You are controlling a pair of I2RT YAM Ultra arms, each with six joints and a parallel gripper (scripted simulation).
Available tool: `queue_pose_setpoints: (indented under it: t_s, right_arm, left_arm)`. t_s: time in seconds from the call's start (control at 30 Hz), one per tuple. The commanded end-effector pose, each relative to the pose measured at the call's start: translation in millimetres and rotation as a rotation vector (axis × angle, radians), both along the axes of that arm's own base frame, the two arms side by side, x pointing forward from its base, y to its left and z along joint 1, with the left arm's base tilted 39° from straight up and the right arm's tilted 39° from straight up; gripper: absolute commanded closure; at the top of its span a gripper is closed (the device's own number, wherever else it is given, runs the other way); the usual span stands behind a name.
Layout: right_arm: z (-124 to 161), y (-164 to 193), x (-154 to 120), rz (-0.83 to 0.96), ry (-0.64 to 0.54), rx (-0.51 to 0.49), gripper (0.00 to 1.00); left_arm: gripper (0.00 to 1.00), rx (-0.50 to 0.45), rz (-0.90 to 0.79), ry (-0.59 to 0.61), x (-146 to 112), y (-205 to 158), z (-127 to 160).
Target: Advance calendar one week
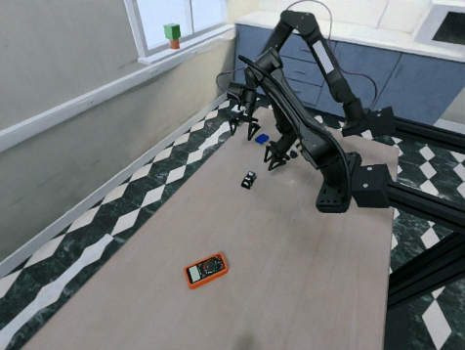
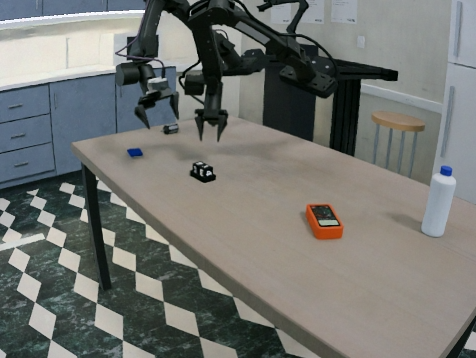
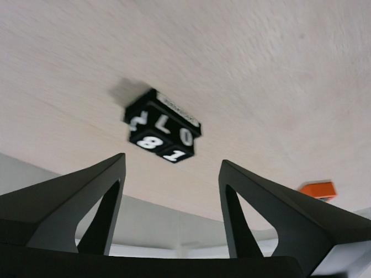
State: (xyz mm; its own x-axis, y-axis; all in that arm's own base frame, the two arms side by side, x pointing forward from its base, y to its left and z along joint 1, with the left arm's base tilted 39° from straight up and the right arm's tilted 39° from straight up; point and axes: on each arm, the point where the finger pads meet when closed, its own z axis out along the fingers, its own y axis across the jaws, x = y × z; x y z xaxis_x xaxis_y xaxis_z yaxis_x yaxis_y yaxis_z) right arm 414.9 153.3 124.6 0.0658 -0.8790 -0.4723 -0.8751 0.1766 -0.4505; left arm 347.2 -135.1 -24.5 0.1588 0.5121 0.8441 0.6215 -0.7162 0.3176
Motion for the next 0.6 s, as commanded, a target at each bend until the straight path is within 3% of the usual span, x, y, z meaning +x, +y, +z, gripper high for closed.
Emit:
queue_pose_setpoints:
  t_s: [0.0, 0.13, 0.3, 0.37, 0.43, 0.57]
  right_arm:
    - [31, -4, -17, -0.15, 0.063, 0.251, 0.0]
    - [39, -18, -29, -0.275, 0.152, 0.405, 0.0]
    - [49, -34, -44, -0.421, 0.274, 0.599, 0.0]
    - [49, -34, -44, -0.421, 0.274, 0.599, 0.0]
    - [52, -40, -54, -0.486, 0.349, 0.685, 0.0]
    - [57, -51, -69, -0.58, 0.444, 0.816, 0.0]
  left_arm:
    - [0.44, -0.007, 0.068, -0.014, 0, 22, -11]
    - [0.44, -0.07, 0.16, -0.011, 4, 50, -24]
    - [0.44, -0.185, 0.379, -0.103, 17, 104, -26]
    - [0.44, -0.185, 0.379, -0.103, 17, 104, -26]
    - [0.44, -0.28, 0.458, -0.117, 25, 123, -25]
    - [0.44, -0.45, 0.494, 0.003, 29, 135, -29]
